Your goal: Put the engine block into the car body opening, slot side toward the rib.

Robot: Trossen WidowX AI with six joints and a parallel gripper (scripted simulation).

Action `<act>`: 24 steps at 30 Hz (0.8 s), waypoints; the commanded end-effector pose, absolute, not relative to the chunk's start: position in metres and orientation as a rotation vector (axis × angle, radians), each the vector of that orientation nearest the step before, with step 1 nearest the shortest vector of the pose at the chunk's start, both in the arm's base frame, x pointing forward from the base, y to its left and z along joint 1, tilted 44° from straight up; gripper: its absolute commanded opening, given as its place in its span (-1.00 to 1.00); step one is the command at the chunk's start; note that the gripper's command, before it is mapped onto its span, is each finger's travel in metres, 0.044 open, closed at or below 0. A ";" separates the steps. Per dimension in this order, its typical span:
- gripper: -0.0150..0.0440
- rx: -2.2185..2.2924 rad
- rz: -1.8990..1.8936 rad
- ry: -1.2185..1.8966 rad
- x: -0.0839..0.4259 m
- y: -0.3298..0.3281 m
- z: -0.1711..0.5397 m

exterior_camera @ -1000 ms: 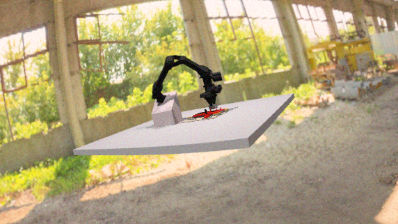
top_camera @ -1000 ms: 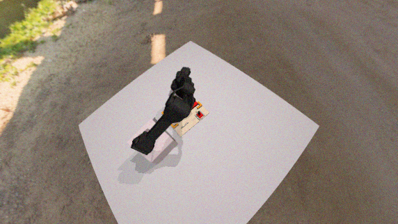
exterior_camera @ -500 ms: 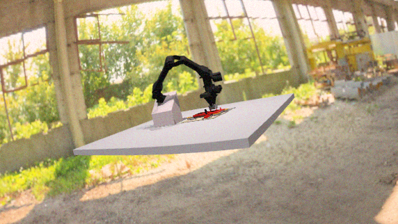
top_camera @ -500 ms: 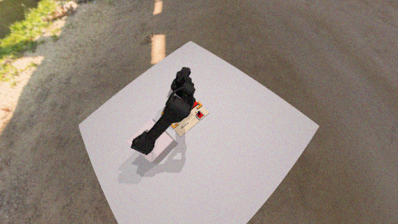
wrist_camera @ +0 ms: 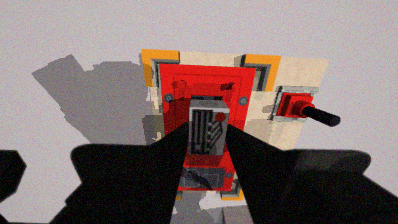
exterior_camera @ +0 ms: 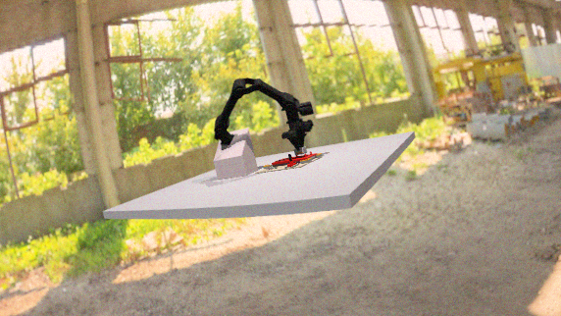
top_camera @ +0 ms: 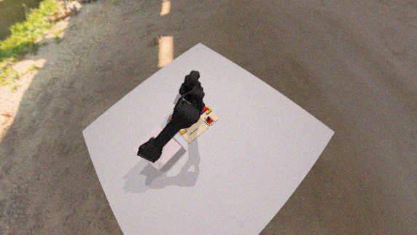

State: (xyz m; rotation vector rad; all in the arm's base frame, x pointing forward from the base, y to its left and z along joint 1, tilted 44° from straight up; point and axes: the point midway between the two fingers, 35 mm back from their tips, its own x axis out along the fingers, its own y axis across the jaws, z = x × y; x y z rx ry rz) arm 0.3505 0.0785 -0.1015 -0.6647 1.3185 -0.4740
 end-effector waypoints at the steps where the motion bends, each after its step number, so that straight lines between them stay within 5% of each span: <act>1: 0.04 -0.669 -0.473 1.322 0.350 0.077 -0.103; 24: 0.04 -0.669 -0.473 1.322 0.350 0.076 -0.104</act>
